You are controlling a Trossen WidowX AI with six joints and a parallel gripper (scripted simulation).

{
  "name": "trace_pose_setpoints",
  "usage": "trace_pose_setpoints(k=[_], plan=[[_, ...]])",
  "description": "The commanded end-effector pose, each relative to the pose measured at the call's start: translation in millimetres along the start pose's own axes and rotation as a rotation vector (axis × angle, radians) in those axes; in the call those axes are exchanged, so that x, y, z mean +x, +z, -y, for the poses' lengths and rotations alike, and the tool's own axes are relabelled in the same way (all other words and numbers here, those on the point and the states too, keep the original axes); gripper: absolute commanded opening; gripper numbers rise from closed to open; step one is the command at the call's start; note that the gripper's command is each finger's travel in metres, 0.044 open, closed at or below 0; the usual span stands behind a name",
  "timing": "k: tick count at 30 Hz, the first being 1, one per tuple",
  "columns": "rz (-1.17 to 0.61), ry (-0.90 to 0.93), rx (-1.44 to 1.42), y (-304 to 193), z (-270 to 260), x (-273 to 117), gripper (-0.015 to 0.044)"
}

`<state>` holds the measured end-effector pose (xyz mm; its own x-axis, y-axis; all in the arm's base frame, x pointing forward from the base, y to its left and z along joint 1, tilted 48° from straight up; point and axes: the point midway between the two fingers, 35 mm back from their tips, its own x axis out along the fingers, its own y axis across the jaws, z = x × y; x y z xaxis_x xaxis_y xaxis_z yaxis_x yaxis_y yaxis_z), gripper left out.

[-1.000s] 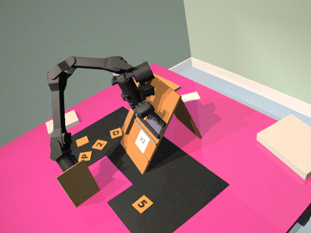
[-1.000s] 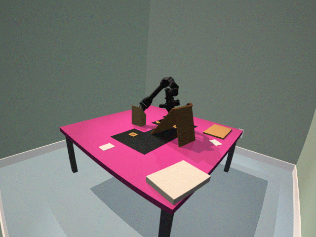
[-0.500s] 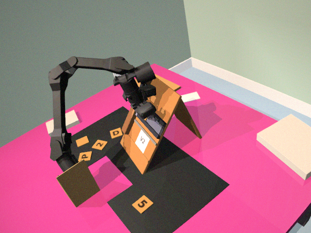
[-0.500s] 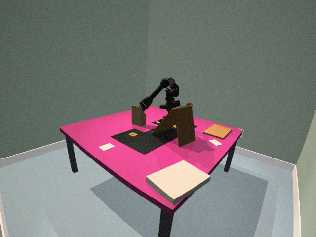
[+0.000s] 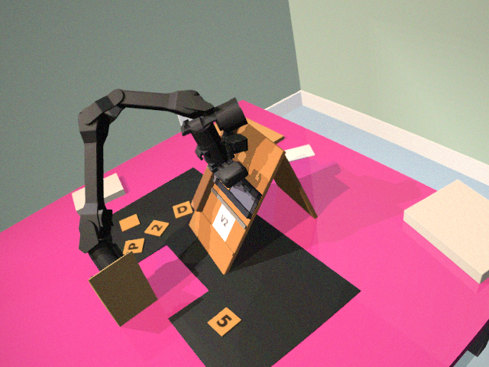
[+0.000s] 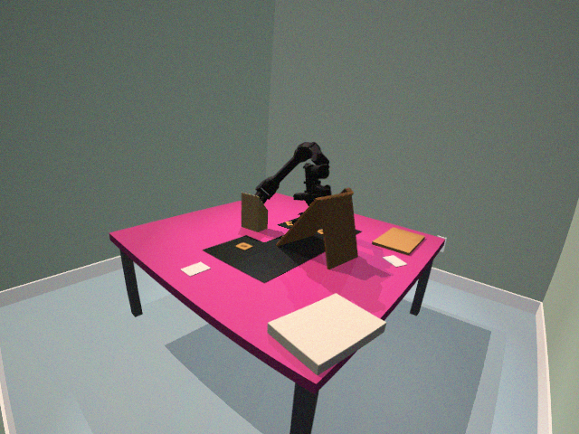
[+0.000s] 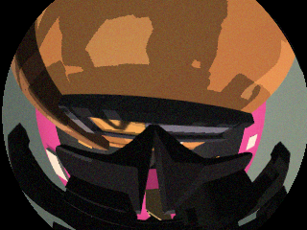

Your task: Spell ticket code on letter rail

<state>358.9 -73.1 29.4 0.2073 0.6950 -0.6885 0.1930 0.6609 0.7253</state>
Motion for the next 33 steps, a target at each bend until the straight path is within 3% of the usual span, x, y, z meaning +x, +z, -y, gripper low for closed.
trace_pose_setpoints(k=[1,33], plan=[[0.002,0.004,0.004,2.1,0.0,1.8,0.0],[0.001,0.005,0.004,0.8,-9.7,0.4,0.0]])
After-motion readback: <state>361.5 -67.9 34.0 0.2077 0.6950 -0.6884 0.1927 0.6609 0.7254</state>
